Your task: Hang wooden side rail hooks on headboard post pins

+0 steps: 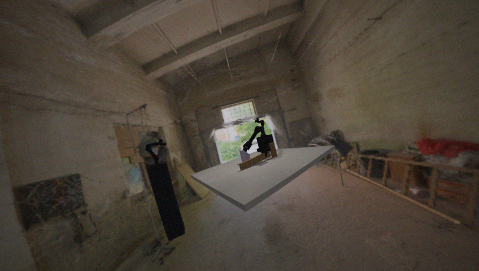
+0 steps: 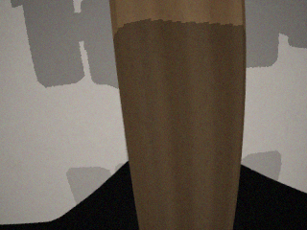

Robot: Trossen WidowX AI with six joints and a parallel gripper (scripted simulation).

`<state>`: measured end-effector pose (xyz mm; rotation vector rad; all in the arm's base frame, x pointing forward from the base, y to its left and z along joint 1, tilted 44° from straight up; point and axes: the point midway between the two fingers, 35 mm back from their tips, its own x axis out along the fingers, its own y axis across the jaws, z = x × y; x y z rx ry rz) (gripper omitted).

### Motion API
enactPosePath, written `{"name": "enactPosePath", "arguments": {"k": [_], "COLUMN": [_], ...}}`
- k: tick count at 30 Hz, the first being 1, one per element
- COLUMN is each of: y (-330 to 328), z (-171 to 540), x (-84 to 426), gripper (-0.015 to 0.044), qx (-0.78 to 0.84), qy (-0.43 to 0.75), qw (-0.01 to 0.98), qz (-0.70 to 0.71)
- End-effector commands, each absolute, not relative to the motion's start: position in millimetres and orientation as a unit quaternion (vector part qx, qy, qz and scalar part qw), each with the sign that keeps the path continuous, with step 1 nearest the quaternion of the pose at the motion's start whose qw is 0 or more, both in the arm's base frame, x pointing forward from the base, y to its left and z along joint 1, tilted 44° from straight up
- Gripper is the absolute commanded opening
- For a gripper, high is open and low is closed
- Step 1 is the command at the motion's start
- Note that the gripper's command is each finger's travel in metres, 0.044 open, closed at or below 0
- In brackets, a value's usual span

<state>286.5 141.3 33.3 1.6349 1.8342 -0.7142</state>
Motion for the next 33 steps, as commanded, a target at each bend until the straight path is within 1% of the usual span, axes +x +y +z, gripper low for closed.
{"name": "enactPosePath", "arguments": {"k": [1, 33], "y": [141.1, 144.3], "z": [39.5, 40.6], "x": [290.2, 286.6], "gripper": [0.0000, 0.0000], "qx": [0.617, 0.617], "qy": [0.683, 0.683], "qw": [0.289, 0.289], "qz": [-0.264, -0.264]}}
